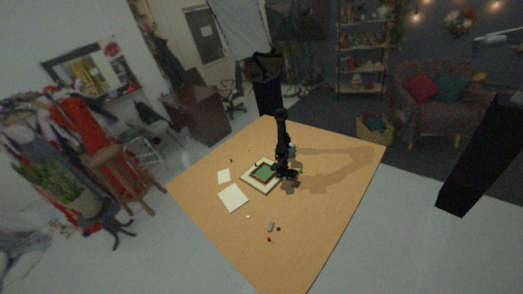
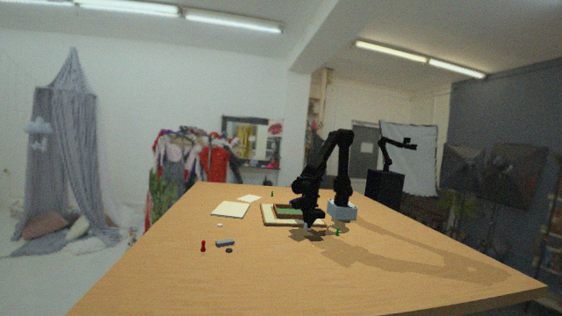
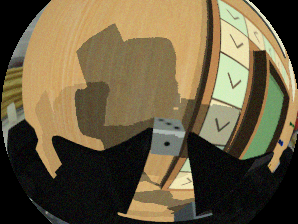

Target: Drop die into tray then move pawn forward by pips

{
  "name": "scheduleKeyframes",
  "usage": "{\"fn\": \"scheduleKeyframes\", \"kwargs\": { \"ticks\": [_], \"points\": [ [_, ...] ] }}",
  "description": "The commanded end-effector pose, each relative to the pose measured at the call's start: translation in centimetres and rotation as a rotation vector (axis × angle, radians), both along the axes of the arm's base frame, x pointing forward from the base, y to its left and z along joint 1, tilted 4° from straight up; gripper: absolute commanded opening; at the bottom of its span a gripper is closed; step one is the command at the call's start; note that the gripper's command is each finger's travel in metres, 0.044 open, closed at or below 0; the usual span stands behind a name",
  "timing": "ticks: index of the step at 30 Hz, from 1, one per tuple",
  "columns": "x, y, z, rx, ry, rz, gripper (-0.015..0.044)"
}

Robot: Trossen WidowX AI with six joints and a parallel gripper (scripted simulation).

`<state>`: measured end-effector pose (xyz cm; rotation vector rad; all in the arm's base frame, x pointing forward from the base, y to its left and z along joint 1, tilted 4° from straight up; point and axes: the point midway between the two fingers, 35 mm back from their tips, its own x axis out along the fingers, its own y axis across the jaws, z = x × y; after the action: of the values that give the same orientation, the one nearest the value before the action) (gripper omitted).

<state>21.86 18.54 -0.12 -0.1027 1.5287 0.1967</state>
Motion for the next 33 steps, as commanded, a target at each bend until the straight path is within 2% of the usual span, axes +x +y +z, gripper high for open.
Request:
{"fn": "scheduleKeyframes", "kwargs": {
  "ticks": [1,9,12,27,33],
  "points": [
    [-0.2,0.8,-0.1,0.027,0.005,0.015,0.013],
    [-0.2,0.8,-0.1,0.027,0.005,0.015,0.0077],
    [-0.2,0.9,0.3,0.027,0.005,0.015,0.0],
    [-1.4,0.0,11.6,0.027,0.005,0.015,0.0],
    [-1.4,-0.4,12.0,0.026,0.005,0.013,0.0]
  ]
}}
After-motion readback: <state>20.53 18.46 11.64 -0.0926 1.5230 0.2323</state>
